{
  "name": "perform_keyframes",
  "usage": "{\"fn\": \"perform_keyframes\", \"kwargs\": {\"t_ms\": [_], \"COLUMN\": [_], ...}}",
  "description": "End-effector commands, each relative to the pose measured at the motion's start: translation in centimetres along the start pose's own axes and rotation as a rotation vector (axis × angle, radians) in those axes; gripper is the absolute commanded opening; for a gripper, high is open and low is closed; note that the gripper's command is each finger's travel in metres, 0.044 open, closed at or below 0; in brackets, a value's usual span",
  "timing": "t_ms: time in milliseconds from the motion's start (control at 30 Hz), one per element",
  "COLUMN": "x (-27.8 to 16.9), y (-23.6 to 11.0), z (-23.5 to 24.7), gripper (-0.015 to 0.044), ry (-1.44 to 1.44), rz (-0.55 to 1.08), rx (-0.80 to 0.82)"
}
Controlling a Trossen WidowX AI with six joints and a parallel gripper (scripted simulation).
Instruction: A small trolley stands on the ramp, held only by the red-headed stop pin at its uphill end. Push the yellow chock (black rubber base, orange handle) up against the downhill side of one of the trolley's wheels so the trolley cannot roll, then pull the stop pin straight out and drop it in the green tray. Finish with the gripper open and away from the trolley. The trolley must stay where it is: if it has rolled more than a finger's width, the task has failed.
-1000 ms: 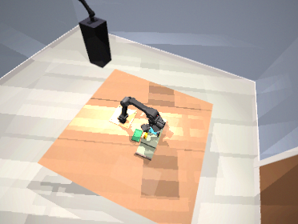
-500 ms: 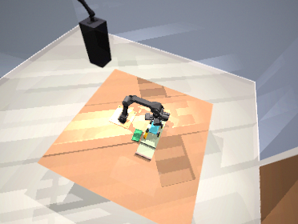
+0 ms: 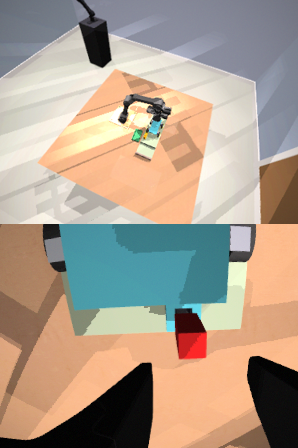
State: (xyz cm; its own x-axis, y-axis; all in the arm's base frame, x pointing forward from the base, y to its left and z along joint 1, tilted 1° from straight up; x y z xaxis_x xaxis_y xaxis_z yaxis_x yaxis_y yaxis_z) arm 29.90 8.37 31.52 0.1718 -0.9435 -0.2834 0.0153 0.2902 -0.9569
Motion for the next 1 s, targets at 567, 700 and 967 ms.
{"fn": "perform_keyframes", "kwargs": {"t_ms": [567, 700, 967], "x": [-0.2, -0.2, -0.2], "y": [2.5, 2.9, 3.5], "z": [0.0, 0.0, 0.1], "gripper": [0.019, 0.019, 0.019], "ry": [0.009, 0.009, 0.009], "rz": [0.006, 0.007, 0.007], "rx": [0.001, 0.001, 0.001]}}
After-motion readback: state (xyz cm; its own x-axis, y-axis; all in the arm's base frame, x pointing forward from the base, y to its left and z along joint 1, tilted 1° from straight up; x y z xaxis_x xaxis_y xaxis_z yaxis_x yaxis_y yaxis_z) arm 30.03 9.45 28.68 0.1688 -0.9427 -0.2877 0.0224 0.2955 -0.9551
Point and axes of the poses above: the point midway between the two fingers, 35 mm back from their tips, its own y axis out along the fingers, its own z axis across the jaws, x = y × z, the point moved 9 cm from there along -y, back along the fingers, and after that the axes turned 4 degrees about -y, right-handed, at the moved point
